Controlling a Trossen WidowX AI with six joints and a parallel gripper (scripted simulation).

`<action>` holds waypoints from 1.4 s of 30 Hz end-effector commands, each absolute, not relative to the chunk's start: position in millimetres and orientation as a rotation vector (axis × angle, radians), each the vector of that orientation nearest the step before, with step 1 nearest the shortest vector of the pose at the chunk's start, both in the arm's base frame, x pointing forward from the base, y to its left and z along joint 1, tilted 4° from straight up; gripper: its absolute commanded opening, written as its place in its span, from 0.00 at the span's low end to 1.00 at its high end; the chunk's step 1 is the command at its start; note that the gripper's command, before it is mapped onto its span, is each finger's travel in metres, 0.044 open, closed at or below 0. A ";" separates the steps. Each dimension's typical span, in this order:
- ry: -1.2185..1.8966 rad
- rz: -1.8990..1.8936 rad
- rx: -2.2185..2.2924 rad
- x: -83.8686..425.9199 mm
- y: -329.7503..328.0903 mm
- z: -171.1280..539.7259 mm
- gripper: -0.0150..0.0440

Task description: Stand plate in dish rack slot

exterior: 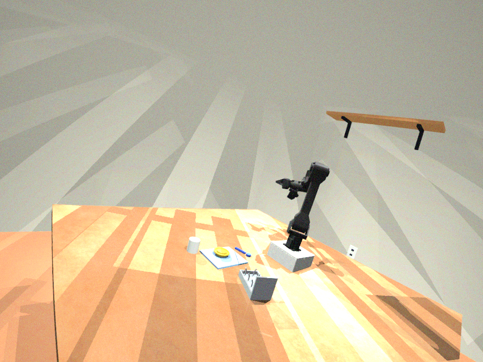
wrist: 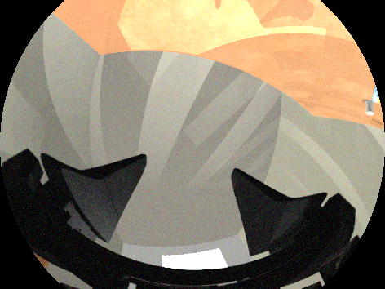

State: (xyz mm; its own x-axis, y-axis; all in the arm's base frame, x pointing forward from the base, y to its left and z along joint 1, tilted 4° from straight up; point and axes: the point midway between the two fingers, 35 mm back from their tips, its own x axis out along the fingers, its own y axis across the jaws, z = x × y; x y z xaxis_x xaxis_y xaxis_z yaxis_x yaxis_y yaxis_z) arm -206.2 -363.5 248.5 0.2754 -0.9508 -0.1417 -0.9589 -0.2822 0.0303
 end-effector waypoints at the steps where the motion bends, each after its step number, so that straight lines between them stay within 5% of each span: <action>1: 1.845 0.208 -2.463 -205.8 -363.7 248.5 0.93; 42: 1.489 1.009 -2.955 -50.6 -424.2 195.4 0.93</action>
